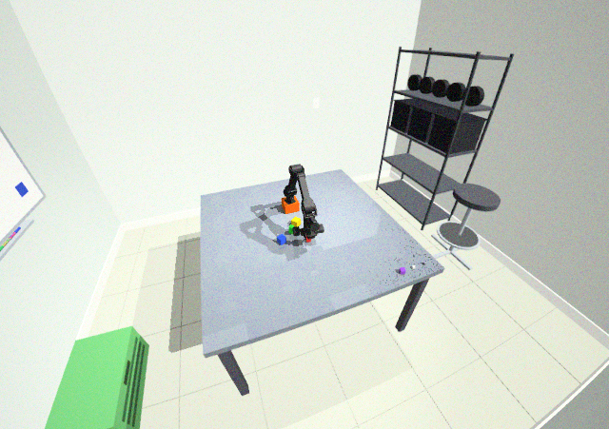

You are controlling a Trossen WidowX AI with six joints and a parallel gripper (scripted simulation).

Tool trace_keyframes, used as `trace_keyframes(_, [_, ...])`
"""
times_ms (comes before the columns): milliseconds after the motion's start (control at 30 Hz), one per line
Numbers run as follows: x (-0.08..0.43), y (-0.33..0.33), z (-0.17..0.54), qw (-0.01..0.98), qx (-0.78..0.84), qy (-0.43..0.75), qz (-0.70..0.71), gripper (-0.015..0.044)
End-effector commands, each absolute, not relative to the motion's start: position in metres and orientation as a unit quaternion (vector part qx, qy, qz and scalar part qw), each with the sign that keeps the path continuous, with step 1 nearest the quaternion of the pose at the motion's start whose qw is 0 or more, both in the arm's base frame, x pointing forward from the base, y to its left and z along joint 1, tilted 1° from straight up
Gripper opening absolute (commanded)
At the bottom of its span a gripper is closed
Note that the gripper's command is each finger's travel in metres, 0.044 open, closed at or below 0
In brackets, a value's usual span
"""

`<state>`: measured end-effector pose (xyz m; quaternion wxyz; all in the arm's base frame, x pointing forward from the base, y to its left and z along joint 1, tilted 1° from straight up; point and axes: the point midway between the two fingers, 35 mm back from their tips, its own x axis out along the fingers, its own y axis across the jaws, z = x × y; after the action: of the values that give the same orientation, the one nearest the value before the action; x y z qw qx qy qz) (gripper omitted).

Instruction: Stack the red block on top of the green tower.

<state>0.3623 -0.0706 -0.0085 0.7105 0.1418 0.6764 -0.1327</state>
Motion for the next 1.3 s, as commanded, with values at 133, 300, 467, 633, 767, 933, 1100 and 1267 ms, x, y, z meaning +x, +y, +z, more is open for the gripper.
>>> trace_keyframes(133, [0.363, -0.071, 0.030, 0.714, 0.141, 0.673, -0.136, 0.0000])
trace_keyframes(300, [0.362, -0.071, 0.058, 0.714, 0.141, 0.673, -0.136, 0.0000])
trace_keyframes(467, [0.360, -0.071, 0.085, 0.714, 0.141, 0.673, -0.136, 0.0000])
trace_keyframes(633, [0.359, -0.071, 0.105, 0.714, 0.141, 0.673, -0.136, 0.0000])
trace_keyframes(767, [0.360, -0.070, 0.104, 0.715, 0.142, 0.671, -0.134, 0.0000])
trace_keyframes(933, [0.354, -0.074, 0.106, 0.714, 0.141, 0.673, -0.136, 0.0000])
trace_keyframes(1100, [0.331, -0.088, 0.107, 0.713, 0.140, 0.673, -0.136, 0.0000])
trace_keyframes(1267, [0.308, -0.100, 0.107, 0.712, 0.140, 0.674, -0.137, 0.0000])
